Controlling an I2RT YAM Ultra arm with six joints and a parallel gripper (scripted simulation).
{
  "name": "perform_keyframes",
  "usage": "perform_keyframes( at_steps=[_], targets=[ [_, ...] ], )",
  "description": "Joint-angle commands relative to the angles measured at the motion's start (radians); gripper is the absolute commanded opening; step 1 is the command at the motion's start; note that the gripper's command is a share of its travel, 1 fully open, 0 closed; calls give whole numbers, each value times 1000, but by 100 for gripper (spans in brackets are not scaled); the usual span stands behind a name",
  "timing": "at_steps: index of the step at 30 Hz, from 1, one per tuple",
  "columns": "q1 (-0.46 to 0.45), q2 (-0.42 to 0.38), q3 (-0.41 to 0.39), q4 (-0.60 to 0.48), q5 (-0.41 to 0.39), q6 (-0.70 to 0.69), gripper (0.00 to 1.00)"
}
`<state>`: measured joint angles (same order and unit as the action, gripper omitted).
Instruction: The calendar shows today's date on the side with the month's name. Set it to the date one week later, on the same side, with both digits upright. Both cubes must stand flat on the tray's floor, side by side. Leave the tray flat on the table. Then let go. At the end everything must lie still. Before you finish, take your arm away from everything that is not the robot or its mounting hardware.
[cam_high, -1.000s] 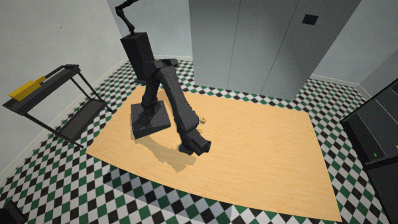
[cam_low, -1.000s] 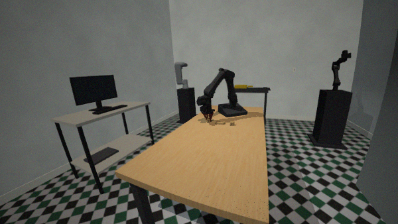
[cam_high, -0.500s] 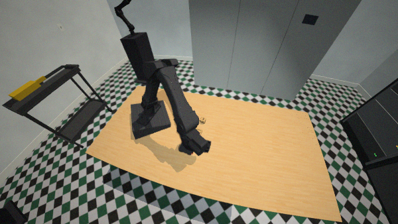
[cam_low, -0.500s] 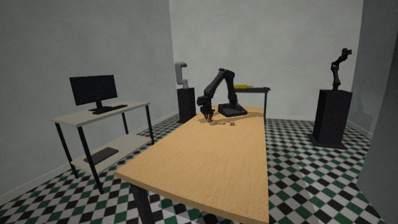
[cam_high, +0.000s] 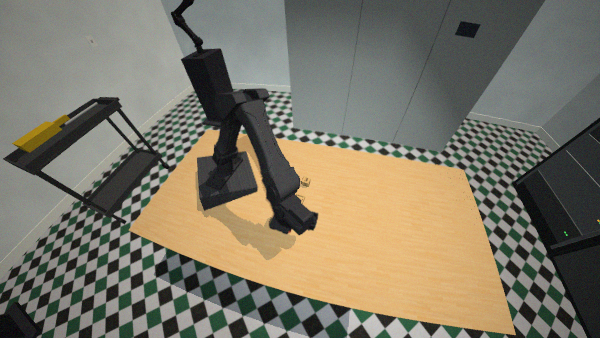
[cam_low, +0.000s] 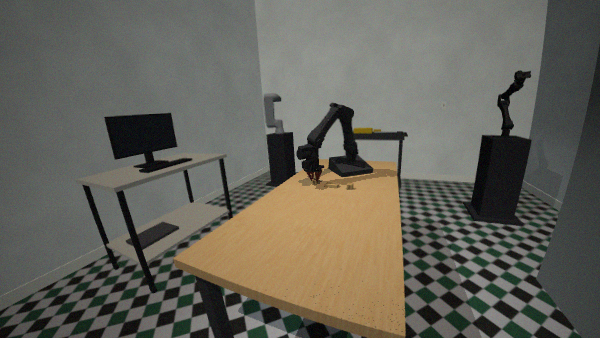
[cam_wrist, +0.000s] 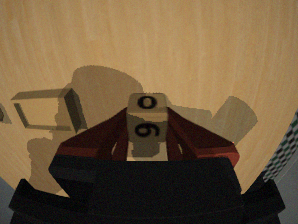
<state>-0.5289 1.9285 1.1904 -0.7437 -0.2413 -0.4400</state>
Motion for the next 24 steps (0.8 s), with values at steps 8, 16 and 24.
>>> perform_keyframes(
  at_steps=[8,16,24],
  targets=[
    [-1,-10,2,3,0,0,26],
    [0,-8,0,8,0,1,26],
    [0,-6,-1,10,0,2,26]
  ],
)
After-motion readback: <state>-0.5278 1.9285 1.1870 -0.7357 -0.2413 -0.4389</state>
